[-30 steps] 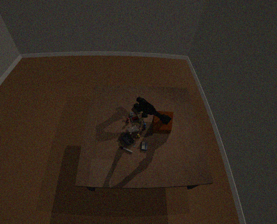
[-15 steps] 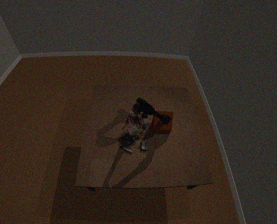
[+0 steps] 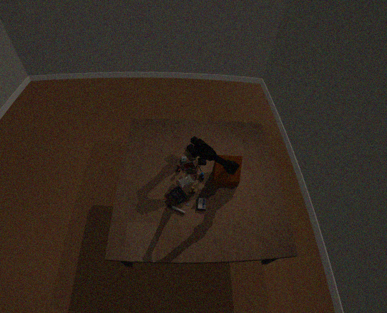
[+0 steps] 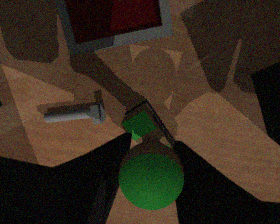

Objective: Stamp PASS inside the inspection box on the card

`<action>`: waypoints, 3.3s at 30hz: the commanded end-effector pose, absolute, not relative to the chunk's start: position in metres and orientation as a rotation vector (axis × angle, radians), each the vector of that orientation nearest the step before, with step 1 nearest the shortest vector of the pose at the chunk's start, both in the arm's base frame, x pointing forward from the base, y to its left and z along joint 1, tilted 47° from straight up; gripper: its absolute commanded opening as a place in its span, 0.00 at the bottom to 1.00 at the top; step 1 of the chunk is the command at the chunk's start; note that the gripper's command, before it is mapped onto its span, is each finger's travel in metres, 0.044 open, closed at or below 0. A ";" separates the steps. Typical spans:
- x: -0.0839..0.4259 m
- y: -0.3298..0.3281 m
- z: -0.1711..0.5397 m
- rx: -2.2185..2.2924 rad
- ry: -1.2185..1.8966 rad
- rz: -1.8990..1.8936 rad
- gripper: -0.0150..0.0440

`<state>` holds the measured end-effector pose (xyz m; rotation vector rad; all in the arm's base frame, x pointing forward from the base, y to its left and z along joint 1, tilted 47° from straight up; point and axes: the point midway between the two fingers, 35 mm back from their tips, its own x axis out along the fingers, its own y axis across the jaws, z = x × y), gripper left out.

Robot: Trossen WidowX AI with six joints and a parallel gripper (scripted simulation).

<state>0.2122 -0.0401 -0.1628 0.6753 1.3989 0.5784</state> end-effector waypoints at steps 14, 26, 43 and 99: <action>0.212 -0.045 -0.159 0.673 1.399 0.576 0.25; 0.212 -0.050 -0.155 0.672 1.398 0.574 0.25; 0.212 -0.056 -0.150 0.670 1.398 0.572 0.25; 0.209 -0.076 -0.131 0.667 1.397 0.565 0.25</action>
